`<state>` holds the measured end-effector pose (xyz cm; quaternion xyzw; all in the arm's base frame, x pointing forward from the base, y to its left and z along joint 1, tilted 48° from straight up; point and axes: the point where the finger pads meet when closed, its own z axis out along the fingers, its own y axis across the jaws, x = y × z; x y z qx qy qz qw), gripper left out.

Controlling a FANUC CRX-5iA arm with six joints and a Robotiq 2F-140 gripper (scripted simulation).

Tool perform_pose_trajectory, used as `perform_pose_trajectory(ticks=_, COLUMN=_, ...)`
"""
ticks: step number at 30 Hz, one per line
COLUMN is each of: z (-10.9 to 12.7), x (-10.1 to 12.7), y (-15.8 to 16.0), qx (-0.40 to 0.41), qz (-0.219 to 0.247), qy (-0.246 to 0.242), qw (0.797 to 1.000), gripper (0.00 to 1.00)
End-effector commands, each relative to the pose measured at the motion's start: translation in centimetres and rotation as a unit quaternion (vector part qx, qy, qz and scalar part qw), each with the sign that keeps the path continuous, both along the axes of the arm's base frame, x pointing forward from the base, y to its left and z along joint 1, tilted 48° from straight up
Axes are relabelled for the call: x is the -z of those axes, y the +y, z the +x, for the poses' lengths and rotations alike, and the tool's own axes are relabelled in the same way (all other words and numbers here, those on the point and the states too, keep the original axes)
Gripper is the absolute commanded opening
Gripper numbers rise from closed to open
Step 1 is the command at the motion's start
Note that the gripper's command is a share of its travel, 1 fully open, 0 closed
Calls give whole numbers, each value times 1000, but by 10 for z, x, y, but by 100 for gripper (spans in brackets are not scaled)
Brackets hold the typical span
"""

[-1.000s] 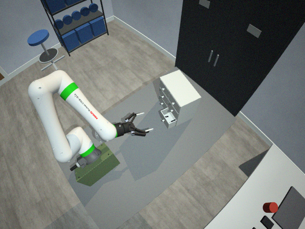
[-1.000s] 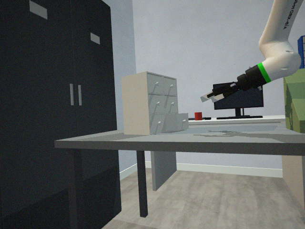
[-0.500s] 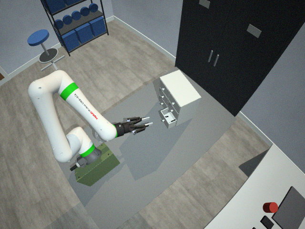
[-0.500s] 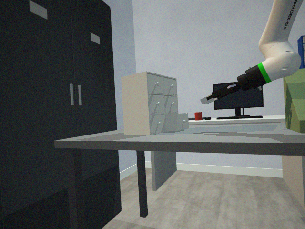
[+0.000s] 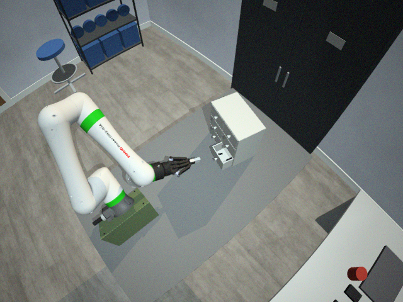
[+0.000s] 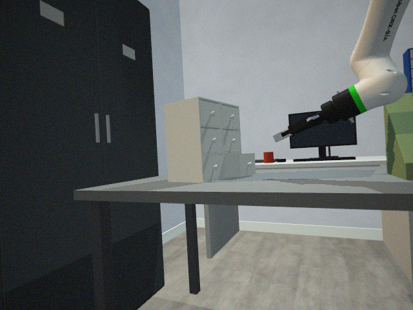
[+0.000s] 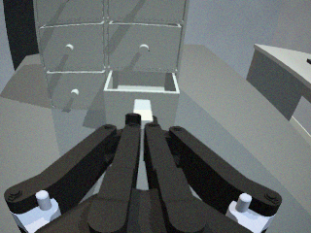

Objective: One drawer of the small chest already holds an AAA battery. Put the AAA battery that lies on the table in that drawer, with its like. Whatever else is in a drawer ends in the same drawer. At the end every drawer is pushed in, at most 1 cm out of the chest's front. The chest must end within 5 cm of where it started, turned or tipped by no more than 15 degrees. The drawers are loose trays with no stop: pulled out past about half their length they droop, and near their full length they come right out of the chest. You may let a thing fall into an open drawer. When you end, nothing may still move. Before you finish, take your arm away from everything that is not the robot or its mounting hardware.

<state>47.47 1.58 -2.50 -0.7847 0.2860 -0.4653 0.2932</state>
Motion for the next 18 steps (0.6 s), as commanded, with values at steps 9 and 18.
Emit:
perform_pose_trajectory(ticks=9, z=18, x=24, y=21, qx=0, qz=-1, qy=-1, qw=1000, gripper=0)
perform_pose_trajectory(ticks=18, z=38, x=51, y=45, qx=0, qz=-1, qy=-1, qw=1000, gripper=0)
